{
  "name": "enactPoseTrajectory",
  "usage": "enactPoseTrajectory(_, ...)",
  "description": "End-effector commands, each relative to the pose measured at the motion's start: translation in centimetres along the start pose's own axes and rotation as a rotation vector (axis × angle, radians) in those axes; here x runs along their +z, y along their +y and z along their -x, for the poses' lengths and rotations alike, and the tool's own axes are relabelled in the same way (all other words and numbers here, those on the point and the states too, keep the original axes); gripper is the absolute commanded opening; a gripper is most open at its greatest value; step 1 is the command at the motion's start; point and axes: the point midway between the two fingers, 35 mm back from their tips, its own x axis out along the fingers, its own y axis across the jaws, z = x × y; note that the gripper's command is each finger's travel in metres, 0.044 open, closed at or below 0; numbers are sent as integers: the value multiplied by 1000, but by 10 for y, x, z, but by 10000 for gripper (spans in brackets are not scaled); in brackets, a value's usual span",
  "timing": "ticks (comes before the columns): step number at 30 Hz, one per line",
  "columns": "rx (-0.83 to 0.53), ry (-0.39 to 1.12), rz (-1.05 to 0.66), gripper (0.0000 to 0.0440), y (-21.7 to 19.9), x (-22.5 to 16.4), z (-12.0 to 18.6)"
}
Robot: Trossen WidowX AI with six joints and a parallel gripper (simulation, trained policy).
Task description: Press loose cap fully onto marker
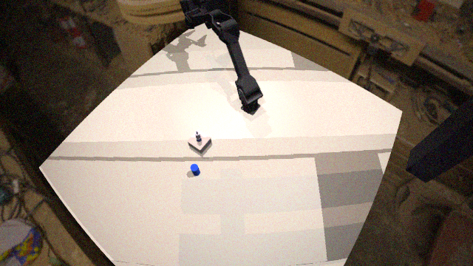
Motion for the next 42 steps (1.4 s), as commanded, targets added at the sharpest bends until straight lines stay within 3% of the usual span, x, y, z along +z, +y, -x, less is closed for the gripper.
enactPoseTrajectory(1, -2, -8, -2, 374, 0, 2, 3)
enactPoseTrajectory(7, -18, -72, -9, 220, -2, 17, 23)
enactPoseTrajectory(9, -23, -95, -10, 197, -3, 22, 30)
enactPoseTrajectory(42, -58, -427, -43, 255, -5, 72, 151)
